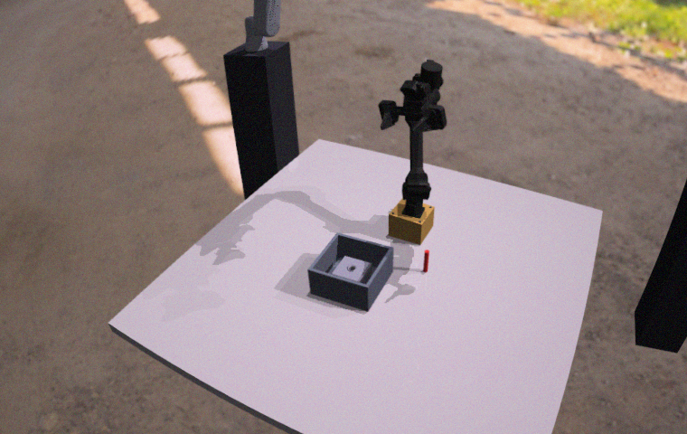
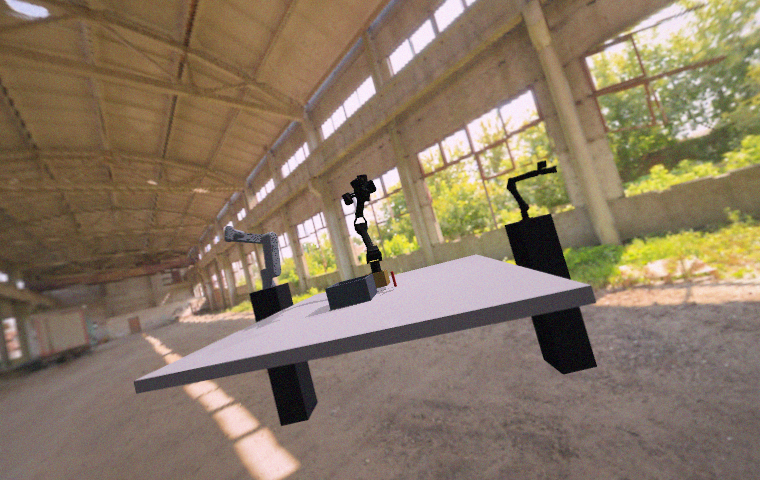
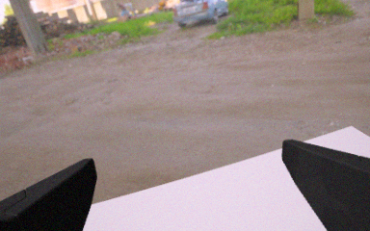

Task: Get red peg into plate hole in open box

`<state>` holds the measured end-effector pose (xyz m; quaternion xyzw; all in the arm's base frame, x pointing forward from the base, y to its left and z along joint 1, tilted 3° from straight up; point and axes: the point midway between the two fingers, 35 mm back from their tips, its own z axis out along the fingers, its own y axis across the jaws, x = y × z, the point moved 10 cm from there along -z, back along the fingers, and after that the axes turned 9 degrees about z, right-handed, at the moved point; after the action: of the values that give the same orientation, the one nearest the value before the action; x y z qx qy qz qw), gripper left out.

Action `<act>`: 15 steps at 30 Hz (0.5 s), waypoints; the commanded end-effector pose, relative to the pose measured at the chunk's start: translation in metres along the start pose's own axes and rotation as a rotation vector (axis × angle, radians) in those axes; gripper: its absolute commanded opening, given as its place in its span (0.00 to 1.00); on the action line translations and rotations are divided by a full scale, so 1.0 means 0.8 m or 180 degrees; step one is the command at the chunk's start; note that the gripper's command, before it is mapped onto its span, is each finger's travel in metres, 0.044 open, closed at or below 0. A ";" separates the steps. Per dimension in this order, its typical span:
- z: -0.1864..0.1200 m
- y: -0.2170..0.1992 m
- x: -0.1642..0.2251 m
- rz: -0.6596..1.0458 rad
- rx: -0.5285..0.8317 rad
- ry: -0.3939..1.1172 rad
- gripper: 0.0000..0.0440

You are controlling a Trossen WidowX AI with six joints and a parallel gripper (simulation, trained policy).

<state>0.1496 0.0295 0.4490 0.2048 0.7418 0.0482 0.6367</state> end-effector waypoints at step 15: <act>0.075 -0.007 0.139 -0.0140 0.0778 0.1873 1.00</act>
<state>0.1901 0.0490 0.3539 0.2314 0.8790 0.0122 0.4168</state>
